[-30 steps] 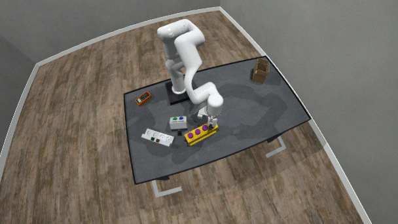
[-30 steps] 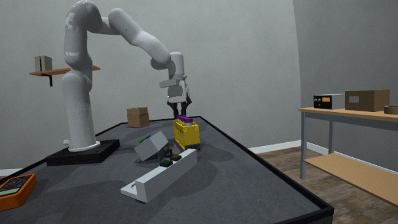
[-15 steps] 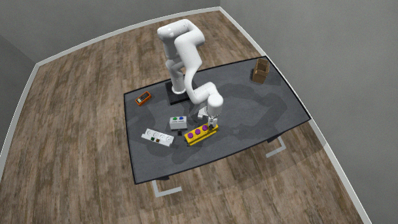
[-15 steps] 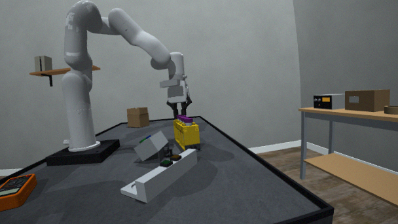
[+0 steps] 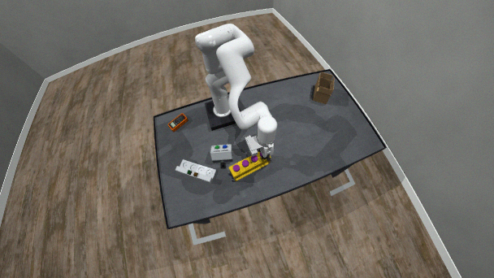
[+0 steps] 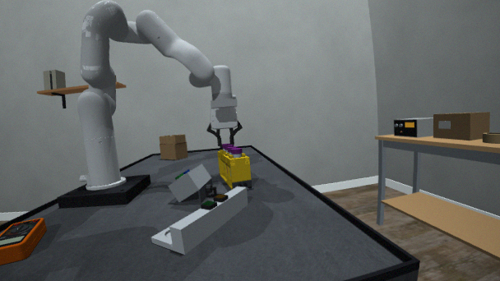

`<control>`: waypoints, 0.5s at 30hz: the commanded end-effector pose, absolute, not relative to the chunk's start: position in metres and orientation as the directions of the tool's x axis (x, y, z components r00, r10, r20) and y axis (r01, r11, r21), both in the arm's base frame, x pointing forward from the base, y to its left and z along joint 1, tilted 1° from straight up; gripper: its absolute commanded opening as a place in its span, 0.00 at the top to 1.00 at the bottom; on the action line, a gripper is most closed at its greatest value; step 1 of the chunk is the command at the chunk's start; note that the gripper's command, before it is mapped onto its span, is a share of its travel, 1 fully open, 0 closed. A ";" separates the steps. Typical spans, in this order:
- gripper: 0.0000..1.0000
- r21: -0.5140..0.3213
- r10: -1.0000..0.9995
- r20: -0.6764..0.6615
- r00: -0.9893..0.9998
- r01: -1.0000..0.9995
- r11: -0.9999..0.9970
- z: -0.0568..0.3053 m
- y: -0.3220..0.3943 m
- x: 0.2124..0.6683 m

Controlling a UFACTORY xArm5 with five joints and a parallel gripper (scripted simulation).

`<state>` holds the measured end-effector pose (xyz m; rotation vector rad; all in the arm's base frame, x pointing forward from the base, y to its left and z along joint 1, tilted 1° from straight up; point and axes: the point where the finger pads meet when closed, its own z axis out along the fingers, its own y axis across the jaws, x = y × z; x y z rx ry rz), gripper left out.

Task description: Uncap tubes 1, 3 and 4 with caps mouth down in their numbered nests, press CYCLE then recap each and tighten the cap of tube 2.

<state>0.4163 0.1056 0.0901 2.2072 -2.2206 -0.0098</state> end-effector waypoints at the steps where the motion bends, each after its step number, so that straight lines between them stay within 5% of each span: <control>1: 1.00 0.010 -0.967 -0.009 0.255 -0.967 -0.255 0.091 0.106 0.417; 15: 1.00 0.003 -0.654 -0.013 0.756 -0.654 -0.756 0.092 0.106 0.417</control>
